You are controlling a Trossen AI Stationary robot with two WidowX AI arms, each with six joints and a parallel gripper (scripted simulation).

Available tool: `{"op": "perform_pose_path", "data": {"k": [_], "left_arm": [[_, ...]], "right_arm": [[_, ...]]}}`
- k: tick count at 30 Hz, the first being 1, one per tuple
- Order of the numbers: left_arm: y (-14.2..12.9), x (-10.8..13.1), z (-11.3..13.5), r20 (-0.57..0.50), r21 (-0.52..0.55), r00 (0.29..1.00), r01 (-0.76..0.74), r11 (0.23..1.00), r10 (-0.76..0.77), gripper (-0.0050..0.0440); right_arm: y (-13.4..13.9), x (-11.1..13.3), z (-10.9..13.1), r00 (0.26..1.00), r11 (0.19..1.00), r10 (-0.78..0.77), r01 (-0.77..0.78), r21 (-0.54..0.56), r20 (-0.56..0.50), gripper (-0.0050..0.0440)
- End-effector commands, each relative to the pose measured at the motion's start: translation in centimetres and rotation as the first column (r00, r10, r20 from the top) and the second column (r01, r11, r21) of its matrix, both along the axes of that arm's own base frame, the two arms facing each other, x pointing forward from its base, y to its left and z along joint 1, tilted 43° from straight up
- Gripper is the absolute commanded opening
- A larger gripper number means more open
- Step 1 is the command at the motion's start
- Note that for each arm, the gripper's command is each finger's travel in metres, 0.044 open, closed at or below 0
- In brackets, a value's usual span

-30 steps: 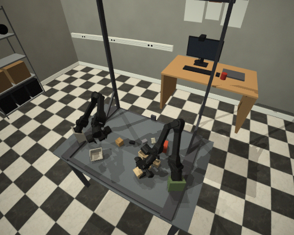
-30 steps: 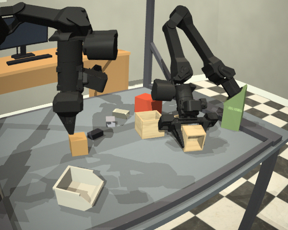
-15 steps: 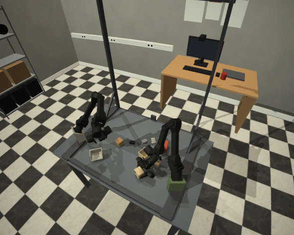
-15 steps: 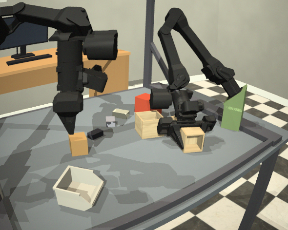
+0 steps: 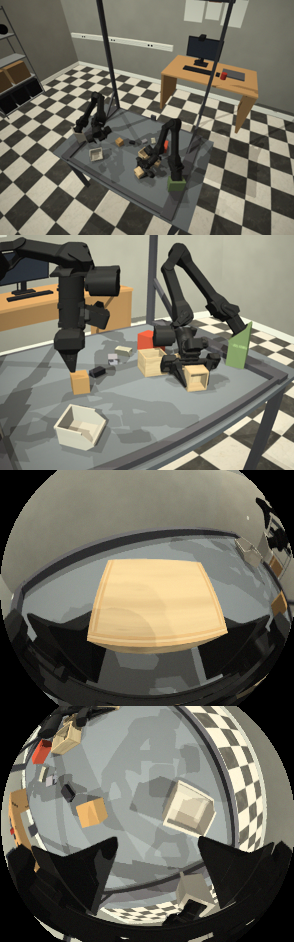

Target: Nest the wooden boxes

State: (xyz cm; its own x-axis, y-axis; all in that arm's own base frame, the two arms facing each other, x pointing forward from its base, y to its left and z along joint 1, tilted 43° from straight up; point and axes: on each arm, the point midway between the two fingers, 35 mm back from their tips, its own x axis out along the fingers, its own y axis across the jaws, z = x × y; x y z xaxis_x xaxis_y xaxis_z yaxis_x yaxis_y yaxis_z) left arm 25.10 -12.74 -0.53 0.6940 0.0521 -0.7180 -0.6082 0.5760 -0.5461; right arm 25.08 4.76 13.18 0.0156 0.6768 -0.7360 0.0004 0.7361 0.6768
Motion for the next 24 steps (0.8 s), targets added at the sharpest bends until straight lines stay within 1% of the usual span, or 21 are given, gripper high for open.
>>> {"op": "perform_pose_path", "data": {"k": [1,16,18,20,24], "left_arm": [[-0.1,0.2,0.2,0.010,-0.005,1.000,-0.004,1.000,0.004,0.0400],[-0.1,0.2,0.2,0.010,-0.005,1.000,-0.004,1.000,0.004,0.0400],[-0.1,0.4,0.6,0.002,-0.020,1.000,0.007,1.000,-0.007,0.0400],[0.3,0.5,0.8,-0.036,-0.048,0.999,0.032,0.998,-0.034,0.0400],[1.3,0.7,1.9,-0.104,-0.147,0.986,0.111,0.983,-0.127,0.0400]], "right_arm": [[-0.1,0.1,0.3,1.000,1.000,-0.001,0.001,0.000,0.015,0.0400],[-0.1,0.1,0.3,1.000,1.000,-0.001,0.001,0.000,0.015,0.0400],[-0.1,0.1,0.3,1.000,1.000,-0.001,0.001,0.000,0.015,0.0400],[-0.1,0.1,0.3,1.000,1.000,-0.001,0.001,0.000,0.015,0.0400],[-0.1,0.1,0.3,1.000,1.000,-0.001,0.001,0.000,0.015,0.0400]]}}
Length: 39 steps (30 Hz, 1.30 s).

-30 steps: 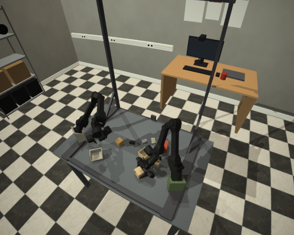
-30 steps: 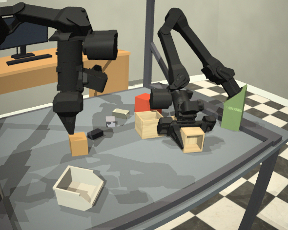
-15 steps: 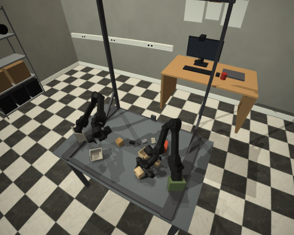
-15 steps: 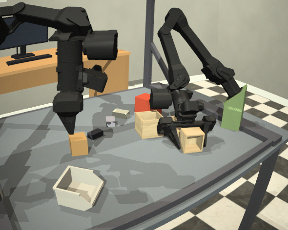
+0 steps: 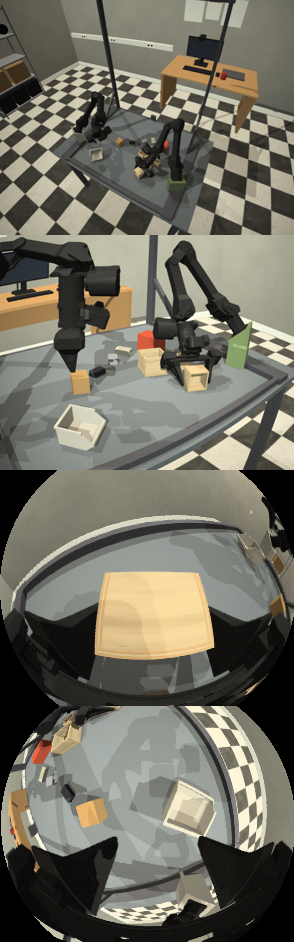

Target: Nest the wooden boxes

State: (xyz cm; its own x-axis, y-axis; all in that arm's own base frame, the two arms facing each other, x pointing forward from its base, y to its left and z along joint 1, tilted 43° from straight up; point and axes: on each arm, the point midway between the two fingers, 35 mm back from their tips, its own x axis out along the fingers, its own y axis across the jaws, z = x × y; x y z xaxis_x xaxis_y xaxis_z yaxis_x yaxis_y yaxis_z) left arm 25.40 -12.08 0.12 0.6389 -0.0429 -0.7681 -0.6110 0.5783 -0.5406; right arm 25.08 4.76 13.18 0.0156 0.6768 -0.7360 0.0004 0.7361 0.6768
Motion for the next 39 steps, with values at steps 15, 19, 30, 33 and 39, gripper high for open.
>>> {"op": "perform_pose_path", "data": {"k": [15,19,30,33,39], "left_arm": [[2.6,0.6,3.2,-0.171,-0.264,0.956,0.188,0.946,-0.238,0.0400],[3.0,0.6,3.2,-0.207,-0.290,0.939,0.207,0.934,-0.273,0.0400],[4.5,0.8,4.7,-0.267,-0.444,0.871,0.268,0.855,-0.412,0.0400],[5.0,0.7,5.0,-0.297,-0.487,0.834,0.286,0.825,-0.465,0.0400],[5.9,1.4,5.7,-0.289,-0.548,0.795,0.321,0.773,-0.534,0.0400]], "right_arm": [[-0.1,0.1,0.3,1.000,1.000,-0.001,0.001,0.000,0.015,0.0400],[-0.1,0.1,0.3,1.000,1.000,-0.001,0.001,0.000,0.015,0.0400],[-0.1,0.1,0.3,1.000,1.000,-0.001,0.001,0.000,0.015,0.0400],[-0.1,0.1,0.3,1.000,1.000,-0.001,0.001,0.000,0.015,0.0400],[-0.1,0.1,0.3,1.000,1.000,-0.001,0.001,0.000,0.015,0.0400]]}}
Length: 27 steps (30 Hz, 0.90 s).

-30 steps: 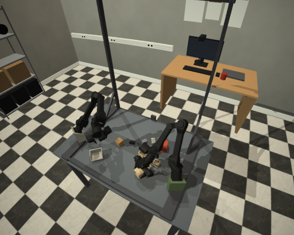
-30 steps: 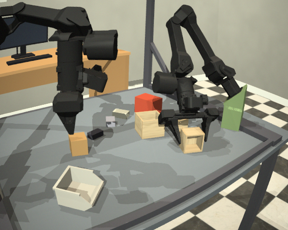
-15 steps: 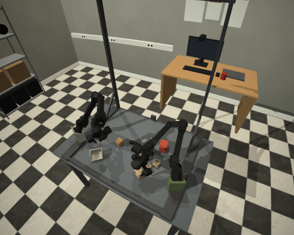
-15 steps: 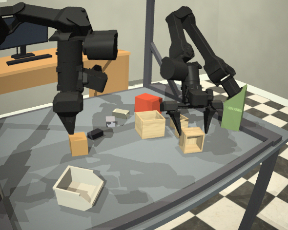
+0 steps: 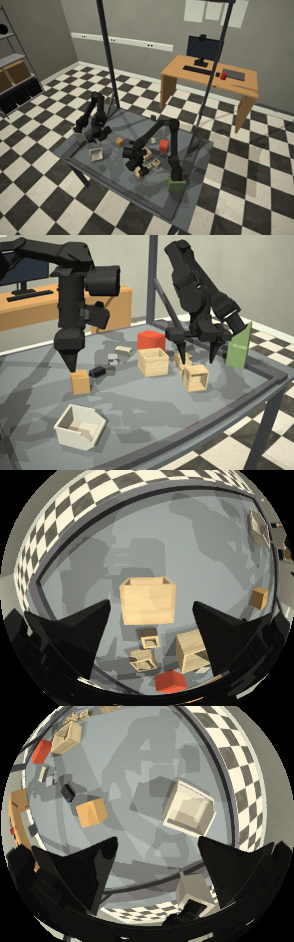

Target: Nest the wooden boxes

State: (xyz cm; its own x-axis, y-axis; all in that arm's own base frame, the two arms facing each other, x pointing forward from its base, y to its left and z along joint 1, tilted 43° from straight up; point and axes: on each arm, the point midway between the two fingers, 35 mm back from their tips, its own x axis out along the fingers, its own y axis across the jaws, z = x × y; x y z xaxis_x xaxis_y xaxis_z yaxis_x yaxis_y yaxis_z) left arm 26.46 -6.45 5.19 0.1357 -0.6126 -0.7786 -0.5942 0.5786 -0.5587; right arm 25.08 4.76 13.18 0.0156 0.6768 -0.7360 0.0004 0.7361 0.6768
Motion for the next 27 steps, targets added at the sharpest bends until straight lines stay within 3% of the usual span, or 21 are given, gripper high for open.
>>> {"op": "perform_pose_path", "data": {"k": [1,4,27], "left_arm": [[0.31,-0.23,0.77,-0.058,-0.046,0.997,0.047,0.998,-0.050,0.0400],[0.65,-0.13,1.20,-0.077,-0.084,0.995,0.064,0.994,-0.071,0.0400],[0.57,-0.36,1.17,-0.079,-0.080,0.994,0.065,0.995,-0.071,0.0400]], "right_arm": [[-0.12,0.06,0.31,1.000,1.000,-0.001,0.001,0.000,0.015,0.0400],[-0.12,0.06,0.31,1.000,1.000,-0.001,0.001,0.000,0.015,0.0400],[-0.12,0.06,0.31,1.000,1.000,-0.001,0.001,0.000,0.015,0.0400]]}}
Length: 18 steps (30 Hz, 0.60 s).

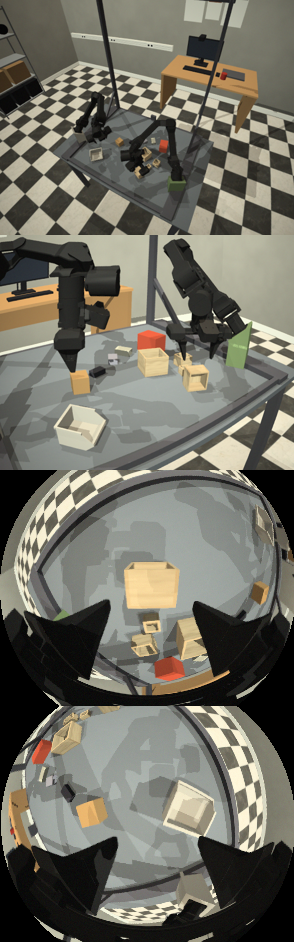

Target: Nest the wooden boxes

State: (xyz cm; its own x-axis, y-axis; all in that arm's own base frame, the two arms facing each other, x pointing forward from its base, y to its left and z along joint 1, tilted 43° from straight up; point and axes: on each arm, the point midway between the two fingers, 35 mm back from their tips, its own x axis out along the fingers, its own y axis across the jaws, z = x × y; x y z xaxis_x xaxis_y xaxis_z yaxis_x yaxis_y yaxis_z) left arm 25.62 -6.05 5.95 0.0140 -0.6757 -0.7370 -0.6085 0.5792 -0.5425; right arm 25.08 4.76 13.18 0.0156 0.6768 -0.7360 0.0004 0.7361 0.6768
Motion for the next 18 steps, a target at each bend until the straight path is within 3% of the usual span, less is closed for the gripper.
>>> {"op": "perform_pose_path", "data": {"k": [1,11,18], "left_arm": [[0.17,0.48,0.41,0.018,-0.002,1.000,-0.003,1.000,0.003,0.0400],[0.21,0.54,0.21,-0.019,-0.029,0.999,0.032,0.999,-0.033,0.0400],[0.17,0.69,-0.33,-0.138,-0.178,0.971,0.171,0.969,-0.196,0.0400]], "right_arm": [[-0.12,0.06,0.31,1.000,1.000,-0.001,0.001,0.000,0.015,0.0400],[-0.12,0.06,0.31,1.000,1.000,-0.001,0.001,0.000,0.015,0.0400],[-0.12,0.06,0.31,1.000,1.000,-0.001,0.001,0.000,0.015,0.0400]]}}
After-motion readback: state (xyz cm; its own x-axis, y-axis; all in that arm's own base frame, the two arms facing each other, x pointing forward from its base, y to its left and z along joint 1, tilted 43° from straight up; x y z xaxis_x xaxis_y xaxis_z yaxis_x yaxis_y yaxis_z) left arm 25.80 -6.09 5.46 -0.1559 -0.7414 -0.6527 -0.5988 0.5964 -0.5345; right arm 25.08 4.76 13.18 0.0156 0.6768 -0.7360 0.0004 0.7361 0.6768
